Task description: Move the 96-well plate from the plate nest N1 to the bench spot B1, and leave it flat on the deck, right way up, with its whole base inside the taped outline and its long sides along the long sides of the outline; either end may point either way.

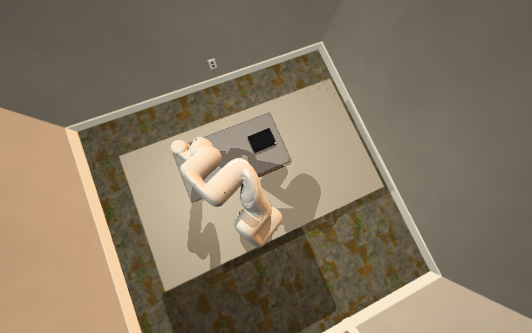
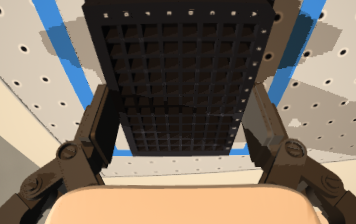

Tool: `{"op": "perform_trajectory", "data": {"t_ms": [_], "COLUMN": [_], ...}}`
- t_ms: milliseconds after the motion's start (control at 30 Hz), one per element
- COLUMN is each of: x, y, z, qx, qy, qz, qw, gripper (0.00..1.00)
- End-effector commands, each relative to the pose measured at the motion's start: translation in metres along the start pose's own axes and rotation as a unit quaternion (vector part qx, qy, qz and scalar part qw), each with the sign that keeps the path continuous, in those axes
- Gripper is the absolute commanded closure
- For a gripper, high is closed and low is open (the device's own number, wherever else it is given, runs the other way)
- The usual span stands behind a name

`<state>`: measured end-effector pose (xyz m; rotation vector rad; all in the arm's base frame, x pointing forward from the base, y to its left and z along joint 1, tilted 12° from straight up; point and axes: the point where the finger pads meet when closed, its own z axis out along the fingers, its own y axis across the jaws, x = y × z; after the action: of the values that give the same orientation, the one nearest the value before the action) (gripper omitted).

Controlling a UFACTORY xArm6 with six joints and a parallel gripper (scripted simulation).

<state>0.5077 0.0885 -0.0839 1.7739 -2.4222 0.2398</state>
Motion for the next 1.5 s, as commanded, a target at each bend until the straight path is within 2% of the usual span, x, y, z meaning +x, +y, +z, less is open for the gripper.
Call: {"op": "perform_trajectory", "data": {"t_ms": [0,967,1000,1467], "x": [-0.0009,-0.0009,-0.0009,-0.0009], "y": [-0.0016,-0.0016,-0.0016,-0.0016], "z": [-0.001,0.0032,0.0039,0.0039], "qx": [0.002,0.002,0.002,0.002], "qy": [-0.001,-0.001,-0.001,-0.001], "qz": [0.0,0.0,0.0,0.0], "qw": [1.0,1.0,1.0,1.0], "gripper": [1.0,1.0,0.0,0.0]}}
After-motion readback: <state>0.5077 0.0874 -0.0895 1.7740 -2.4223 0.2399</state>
